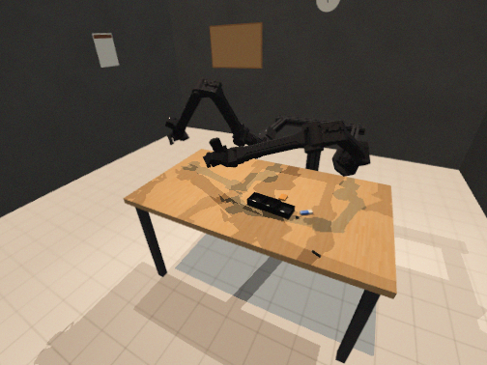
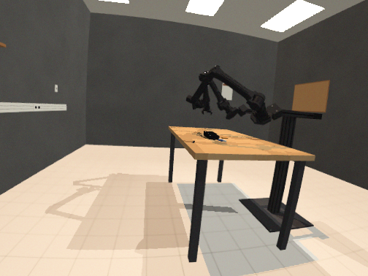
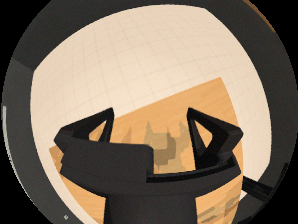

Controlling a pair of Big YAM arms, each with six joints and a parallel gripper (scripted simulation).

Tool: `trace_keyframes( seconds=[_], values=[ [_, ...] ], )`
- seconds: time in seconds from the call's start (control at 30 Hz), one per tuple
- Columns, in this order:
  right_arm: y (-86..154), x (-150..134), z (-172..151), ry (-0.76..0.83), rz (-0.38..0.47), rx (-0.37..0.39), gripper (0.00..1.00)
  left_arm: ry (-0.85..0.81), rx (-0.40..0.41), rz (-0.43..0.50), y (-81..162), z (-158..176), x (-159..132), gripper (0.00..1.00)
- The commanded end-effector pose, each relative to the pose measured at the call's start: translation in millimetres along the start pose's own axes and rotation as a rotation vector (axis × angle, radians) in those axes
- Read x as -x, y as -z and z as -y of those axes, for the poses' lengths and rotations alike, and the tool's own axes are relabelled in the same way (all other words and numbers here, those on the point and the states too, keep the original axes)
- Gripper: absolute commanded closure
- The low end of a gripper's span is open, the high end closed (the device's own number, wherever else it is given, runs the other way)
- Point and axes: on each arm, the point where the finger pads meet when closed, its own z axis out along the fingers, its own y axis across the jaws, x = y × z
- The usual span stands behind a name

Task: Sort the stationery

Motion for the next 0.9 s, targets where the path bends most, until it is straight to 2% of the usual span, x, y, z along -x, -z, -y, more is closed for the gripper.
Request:
trace_keyframes(
  seconds=[0.0, 0.53, 0.67, 0.87],
  values=[
    [1.9, 4.0, -2.3, 0.000, 0.008, 0.004, 0.00, -0.011, 0.003, 0.006, 1.4, -0.3, 8.1, 0.00],
    [1.9, 4.0, -2.3, 0.000, 0.008, 0.004, 0.00, -0.011, 0.003, 0.006, 1.4, -0.3, 8.1, 0.00],
    [1.9, 4.0, -2.3, 0.000, 0.008, 0.004, 0.00, -0.011, 0.003, 0.006, 4.8, 4.2, 25.9, 0.00],
    [1.9, 4.0, -2.3, 0.000, 0.008, 0.004, 0.00, -0.010, 0.003, 0.007, 5.2, 4.4, 27.0, 0.00]
  ],
)
